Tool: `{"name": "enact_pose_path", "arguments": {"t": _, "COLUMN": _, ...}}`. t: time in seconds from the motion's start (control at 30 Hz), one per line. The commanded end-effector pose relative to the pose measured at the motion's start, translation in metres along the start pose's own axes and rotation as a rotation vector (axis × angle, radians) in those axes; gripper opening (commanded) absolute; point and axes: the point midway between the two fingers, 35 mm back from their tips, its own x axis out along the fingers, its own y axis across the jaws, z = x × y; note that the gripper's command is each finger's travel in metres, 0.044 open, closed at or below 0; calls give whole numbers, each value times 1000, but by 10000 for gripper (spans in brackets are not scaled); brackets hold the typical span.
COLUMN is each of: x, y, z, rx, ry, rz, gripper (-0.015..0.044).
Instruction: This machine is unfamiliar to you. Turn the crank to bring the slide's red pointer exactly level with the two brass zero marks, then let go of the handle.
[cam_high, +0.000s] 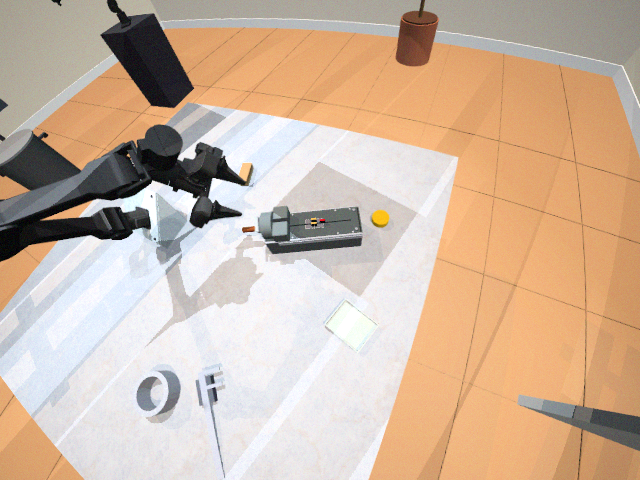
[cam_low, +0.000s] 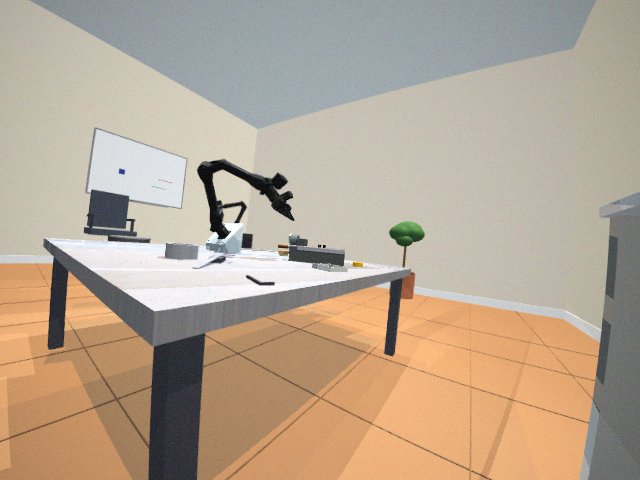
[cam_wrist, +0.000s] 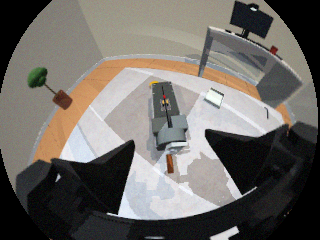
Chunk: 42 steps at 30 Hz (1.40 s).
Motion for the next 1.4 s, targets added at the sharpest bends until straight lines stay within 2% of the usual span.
{"name": "enact_pose_path", "arguments": {"t": 0.0, "x": 9, "y": -3, "z": 13, "rx": 2, "ry": 25, "rz": -16, "gripper": 440}}
{"name": "enact_pose_path", "arguments": {"t": 0.83, "x": 74, "y": -21, "z": 77, "rx": -12, "ry": 134, "rz": -89, "gripper": 440}}
{"name": "enact_pose_path", "arguments": {"t": 1.2, "x": 117, "y": -20, "z": 38, "rx": -12, "ry": 135, "rz": -91, "gripper": 440}}
{"name": "enact_pose_path", "arguments": {"t": 1.37, "x": 119, "y": -20, "z": 35, "rx": -13, "ry": 135, "rz": -91, "gripper": 440}}
